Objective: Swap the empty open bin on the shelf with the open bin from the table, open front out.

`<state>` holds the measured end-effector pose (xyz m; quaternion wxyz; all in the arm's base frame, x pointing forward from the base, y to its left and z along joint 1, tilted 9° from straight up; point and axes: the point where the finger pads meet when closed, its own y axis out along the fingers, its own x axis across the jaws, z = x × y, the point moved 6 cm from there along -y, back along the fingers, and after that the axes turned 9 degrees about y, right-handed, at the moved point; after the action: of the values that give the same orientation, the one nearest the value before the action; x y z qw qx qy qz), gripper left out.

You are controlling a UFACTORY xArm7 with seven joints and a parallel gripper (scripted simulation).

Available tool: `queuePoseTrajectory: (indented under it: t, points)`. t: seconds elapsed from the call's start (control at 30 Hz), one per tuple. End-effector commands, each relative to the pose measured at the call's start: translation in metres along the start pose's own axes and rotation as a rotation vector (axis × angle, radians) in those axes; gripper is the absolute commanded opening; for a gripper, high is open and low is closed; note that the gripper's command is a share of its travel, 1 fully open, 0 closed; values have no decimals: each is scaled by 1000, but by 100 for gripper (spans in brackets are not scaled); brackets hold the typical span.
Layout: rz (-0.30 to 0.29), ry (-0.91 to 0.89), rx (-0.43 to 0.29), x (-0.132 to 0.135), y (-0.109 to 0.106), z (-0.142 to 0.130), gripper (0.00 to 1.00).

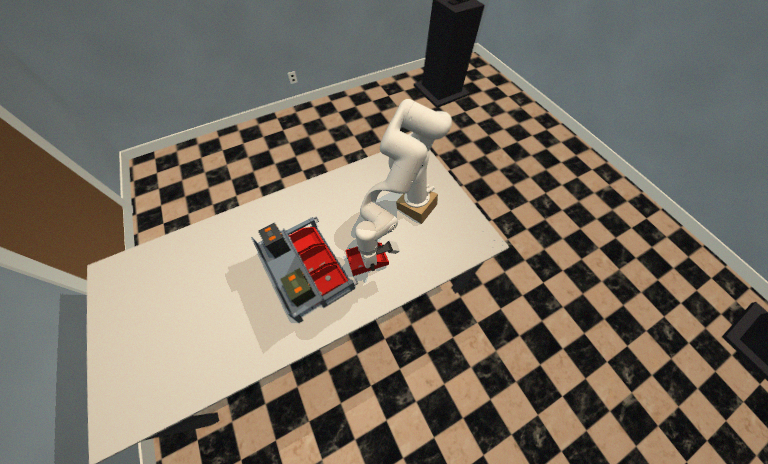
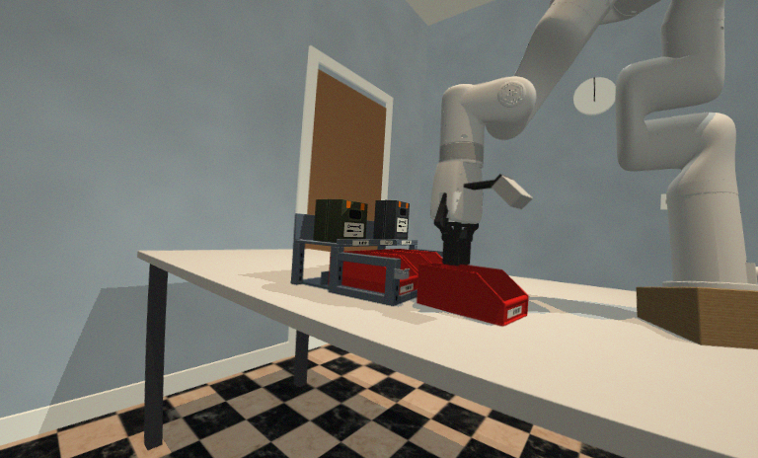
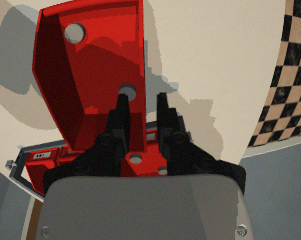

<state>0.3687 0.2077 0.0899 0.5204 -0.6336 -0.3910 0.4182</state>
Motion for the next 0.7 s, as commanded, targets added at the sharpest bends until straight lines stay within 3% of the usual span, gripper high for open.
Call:
queuePoseTrajectory:
  t: [0.0,0.67]
  points:
    - [-3,0,-2,1,-1,-1,26]
    - [-3,0,-2,1,3,-1,26]
